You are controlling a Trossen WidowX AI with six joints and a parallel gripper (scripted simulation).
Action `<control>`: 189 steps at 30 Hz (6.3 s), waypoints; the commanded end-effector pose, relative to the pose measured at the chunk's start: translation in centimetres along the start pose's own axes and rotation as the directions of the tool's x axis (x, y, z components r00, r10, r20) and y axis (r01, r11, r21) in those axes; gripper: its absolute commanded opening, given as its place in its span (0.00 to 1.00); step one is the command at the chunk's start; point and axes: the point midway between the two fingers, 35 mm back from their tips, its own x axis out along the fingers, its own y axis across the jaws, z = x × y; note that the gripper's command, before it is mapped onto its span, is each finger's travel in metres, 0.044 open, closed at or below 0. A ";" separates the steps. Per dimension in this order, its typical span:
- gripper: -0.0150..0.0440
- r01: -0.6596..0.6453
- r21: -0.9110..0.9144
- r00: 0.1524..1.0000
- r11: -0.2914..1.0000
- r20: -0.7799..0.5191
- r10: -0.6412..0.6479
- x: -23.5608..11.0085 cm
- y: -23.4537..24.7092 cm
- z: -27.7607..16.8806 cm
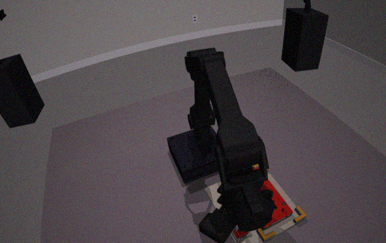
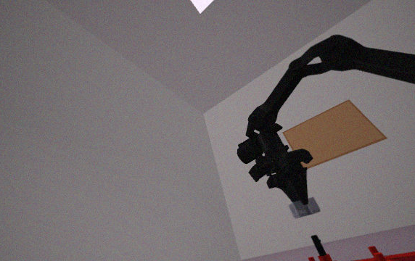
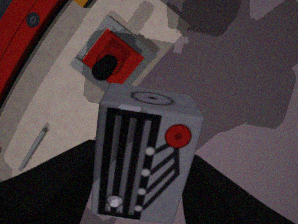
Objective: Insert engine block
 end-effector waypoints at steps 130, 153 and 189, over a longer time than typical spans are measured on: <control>0.52 -0.008 0.520 1.000 0.854 0.003 0.007 6.4 14.4 5.0; 0.52 -0.008 0.518 1.000 0.856 0.003 0.007 7.1 14.4 5.0; 0.93 -0.006 0.516 1.000 0.857 0.001 0.006 7.8 14.4 4.9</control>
